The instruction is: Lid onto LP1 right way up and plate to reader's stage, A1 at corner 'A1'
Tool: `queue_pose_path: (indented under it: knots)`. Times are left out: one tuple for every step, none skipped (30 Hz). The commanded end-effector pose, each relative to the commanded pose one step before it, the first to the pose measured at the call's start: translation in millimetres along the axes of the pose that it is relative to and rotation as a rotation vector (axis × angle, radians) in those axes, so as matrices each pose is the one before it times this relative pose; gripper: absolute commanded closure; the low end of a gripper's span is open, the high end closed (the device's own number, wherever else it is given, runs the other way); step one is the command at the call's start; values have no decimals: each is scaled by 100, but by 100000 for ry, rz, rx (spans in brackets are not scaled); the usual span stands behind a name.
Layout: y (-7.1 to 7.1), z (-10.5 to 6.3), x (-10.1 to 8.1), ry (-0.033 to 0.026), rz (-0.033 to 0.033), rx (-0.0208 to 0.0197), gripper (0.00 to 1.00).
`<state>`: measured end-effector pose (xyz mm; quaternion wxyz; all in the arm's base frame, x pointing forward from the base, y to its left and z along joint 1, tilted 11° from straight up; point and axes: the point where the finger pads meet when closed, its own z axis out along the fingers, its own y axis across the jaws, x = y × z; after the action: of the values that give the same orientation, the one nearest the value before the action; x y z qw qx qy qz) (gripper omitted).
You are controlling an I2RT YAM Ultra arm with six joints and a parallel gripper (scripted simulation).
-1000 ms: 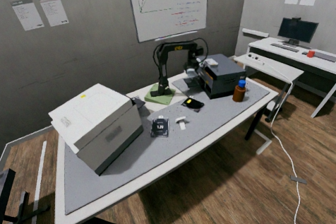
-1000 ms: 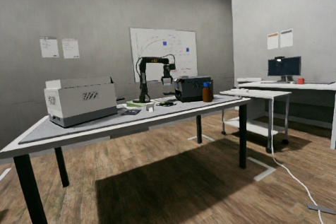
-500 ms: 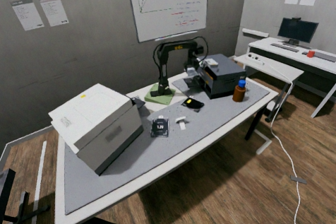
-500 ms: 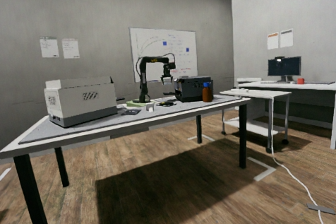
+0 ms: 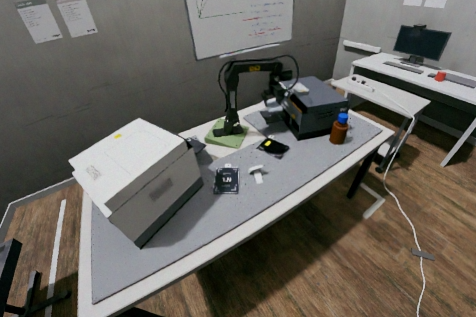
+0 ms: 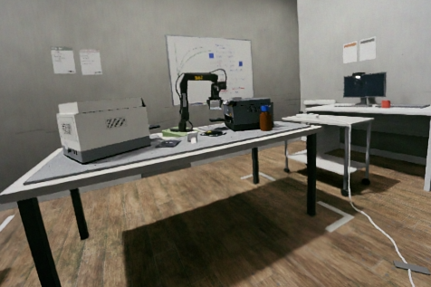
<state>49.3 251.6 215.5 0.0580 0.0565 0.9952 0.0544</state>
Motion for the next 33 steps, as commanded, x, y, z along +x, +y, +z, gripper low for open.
queue_pose_path:
  knots:
    - [480, -1249, -985, -41, -3735, -4556, 14]
    - [0, 0, 0, 0, 0, 0, 14]
    - [0, 0, 0, 0, 0, 0, 14]
    - [-103, 668, -243, 77, -1317, 4004, 14]
    - [-43, 53, -286, -130, -972, 657, 14]
    - [-40, 50, -265, -22, -40, 28, 14]
    - [-179, -403, -286, -284, 186, -1794, 14]
    - [40, -334, -300, -338, 228, -2282, 14]
    - [164, -22, -277, -109, 107, -1170, 14]
    - [189, 48, -264, -3, 76, -929, 14]
    - [-29, 49, -232, 115, -8, -53, 14]
    - [-423, 746, -153, 890, -1424, 5441, 14]
    - [-122, 269, -286, 92, -1103, 1979, 14]
    - [-62, 52, -236, 65, -5, -17, 14]
    - [208, 47, -305, -155, 98, -1106, 14]
    - [33, -417, -318, -697, 236, -2662, 14]
    - [-66, -212, -273, -350, 102, -1234, 14]
    - [-462, 761, -94, 1531, -1422, 5522, 14]
    - [0, 0, 0, 0, 0, 0, 14]
    - [0, 0, 0, 0, 0, 0, 14]
    - [-101, 50, -307, -153, -964, 671, 14]
    - [-178, -289, -226, -333, 114, -1303, 14]
    - [1, -296, -325, -822, 179, -2007, 14]
    - [90, -29, -340, -529, 91, -1043, 14]
    - [104, 22, -315, -323, 69, -871, 14]
    - [-399, 804, -32, 2221, -1407, 5211, 14]
    - [-194, 78, -222, 315, -981, 1028, 14]
    - [-103, 46, -241, 18, 1, -12, 14]
    - [-38, -446, -301, -1114, 213, -2603, 14]
    - [-6, -246, -296, -752, 135, -1740, 14]
    - [26, -10, -300, -352, 53, -765, 14]
    - [-26, 46, -268, -117, 15, -310, 14]
    - [-380, 800, -35, 2537, -1342, 4839, 14]
